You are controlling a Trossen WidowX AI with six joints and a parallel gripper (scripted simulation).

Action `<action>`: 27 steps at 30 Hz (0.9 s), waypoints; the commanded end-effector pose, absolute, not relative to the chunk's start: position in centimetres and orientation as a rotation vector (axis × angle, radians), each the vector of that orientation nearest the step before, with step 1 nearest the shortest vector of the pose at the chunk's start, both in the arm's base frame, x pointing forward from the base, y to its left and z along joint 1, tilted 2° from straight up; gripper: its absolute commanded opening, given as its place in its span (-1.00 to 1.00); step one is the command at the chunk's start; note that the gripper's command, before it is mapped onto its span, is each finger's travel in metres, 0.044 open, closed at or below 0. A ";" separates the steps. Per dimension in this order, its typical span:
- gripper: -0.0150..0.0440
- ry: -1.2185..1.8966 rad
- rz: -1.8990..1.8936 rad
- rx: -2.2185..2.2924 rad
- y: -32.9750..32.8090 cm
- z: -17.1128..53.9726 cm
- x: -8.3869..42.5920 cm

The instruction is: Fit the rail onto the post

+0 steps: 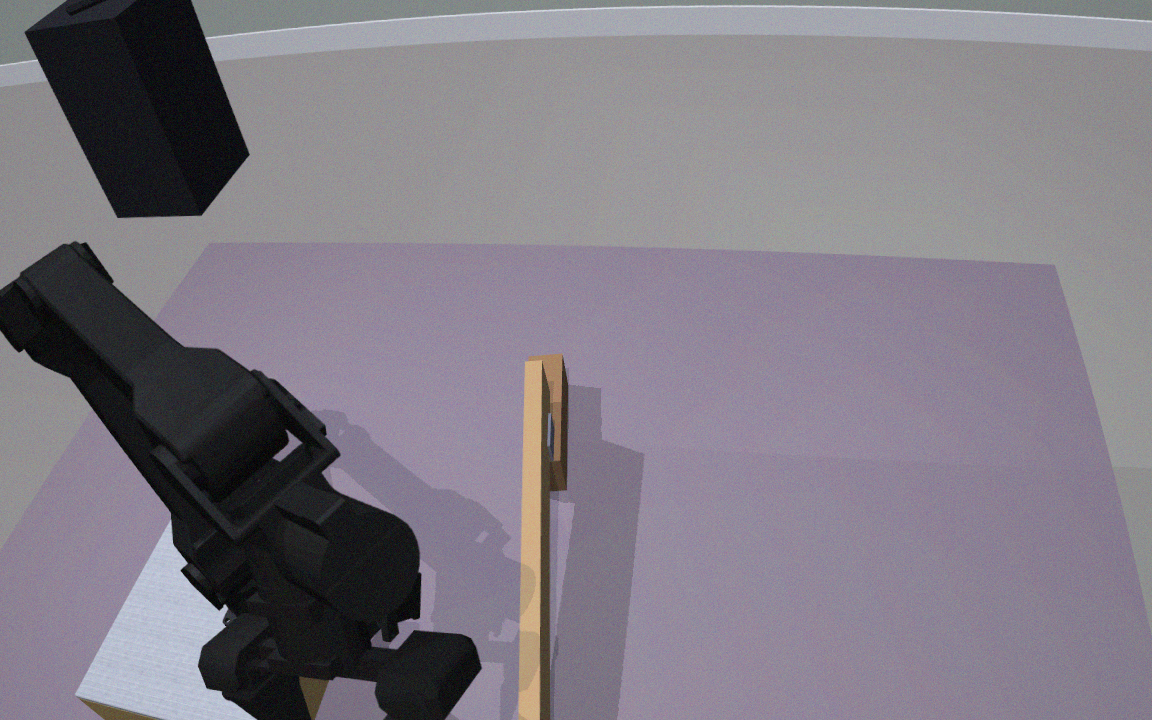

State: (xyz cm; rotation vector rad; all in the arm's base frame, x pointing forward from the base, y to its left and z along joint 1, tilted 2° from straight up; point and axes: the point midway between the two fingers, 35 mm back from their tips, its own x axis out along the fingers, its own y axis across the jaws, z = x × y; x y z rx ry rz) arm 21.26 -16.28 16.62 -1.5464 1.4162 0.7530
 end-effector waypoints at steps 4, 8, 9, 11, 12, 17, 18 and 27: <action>1.00 1.207 1.098 -1.452 -10.5 10.1 25.9; 1.00 1.104 1.307 -1.353 -6.3 6.0 27.5; 1.00 1.093 1.331 -1.340 -5.8 5.6 27.6; 1.00 1.090 1.339 -1.335 -5.6 5.4 27.6; 1.00 1.090 1.339 -1.335 -5.6 5.4 27.6; 1.00 1.090 1.339 -1.335 -5.6 4.8 27.8; 1.00 1.090 1.339 -1.335 -5.6 4.7 27.8; 1.00 1.089 1.339 -1.335 -5.6 3.2 28.0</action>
